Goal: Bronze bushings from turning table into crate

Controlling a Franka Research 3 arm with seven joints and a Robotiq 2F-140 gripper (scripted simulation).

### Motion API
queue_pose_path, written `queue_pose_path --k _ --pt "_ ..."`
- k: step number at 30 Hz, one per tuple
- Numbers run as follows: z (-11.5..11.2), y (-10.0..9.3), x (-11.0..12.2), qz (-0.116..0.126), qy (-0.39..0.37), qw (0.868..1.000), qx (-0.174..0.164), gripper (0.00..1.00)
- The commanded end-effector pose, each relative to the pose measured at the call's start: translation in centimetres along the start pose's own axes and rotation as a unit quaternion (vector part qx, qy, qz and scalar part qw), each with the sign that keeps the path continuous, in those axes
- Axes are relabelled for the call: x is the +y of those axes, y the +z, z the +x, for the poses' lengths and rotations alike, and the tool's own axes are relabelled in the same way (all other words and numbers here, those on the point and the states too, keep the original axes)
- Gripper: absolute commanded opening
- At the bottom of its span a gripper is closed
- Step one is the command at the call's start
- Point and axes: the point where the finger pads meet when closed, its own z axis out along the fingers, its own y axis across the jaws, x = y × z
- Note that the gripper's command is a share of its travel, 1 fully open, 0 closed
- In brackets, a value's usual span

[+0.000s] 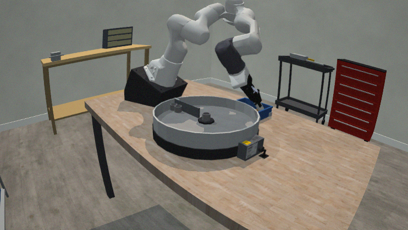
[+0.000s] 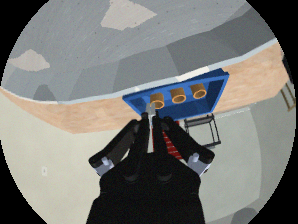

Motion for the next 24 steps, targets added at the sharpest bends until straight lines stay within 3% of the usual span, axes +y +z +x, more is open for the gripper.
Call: queue_pose_path --k 1,11,12,24 --pt "-0.02 0.02 -0.11 0.001 -0.002 1.000 -0.001 0.00" --pt "-0.02 0.02 -0.11 0.001 -0.002 1.000 -0.001 0.00" --pt "-0.02 0.02 -0.11 0.001 -0.002 1.000 -0.001 0.07" --pt "-0.02 0.02 -0.11 0.001 -0.002 1.000 -0.001 0.07"
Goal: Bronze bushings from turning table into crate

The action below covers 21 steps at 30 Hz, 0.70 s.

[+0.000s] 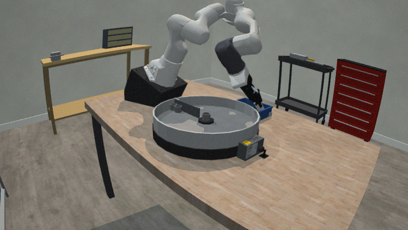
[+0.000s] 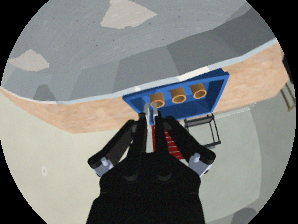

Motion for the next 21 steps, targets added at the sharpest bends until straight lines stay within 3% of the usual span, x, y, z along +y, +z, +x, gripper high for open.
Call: queue_pose_path --k 1,21 --pt "-0.01 0.02 -0.10 0.001 -0.002 1.000 -0.001 0.07" --pt "-0.01 0.02 -0.10 0.001 -0.002 1.000 -0.001 0.07"
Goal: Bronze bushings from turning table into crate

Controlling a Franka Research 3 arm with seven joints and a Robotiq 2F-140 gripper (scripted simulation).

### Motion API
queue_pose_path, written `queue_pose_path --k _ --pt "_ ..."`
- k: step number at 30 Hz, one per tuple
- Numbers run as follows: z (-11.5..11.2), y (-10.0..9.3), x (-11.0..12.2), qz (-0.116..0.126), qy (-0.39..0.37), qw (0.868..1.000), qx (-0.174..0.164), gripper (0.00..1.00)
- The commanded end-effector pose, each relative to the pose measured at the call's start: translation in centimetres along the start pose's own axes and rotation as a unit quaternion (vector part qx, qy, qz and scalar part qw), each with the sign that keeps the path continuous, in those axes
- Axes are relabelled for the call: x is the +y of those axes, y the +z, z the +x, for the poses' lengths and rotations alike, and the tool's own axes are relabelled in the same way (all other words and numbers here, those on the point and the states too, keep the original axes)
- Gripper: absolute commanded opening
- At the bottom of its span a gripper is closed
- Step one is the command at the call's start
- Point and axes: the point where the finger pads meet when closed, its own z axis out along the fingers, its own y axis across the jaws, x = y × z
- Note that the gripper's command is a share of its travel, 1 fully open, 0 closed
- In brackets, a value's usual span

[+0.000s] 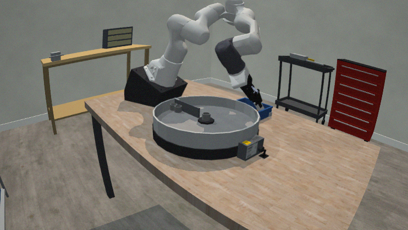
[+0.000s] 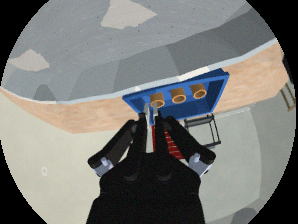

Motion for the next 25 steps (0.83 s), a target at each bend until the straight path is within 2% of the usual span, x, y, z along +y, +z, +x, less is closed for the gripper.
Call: queue_pose_path --k 1,12,25 --pt "0.0 0.0 -0.1 0.001 -0.002 1.000 -0.001 0.07" --pt "-0.7 -0.8 -0.1 0.001 -0.002 1.000 -0.001 0.07" --pt "-4.2 -5.0 0.0 0.001 -0.002 1.000 -0.001 0.07"
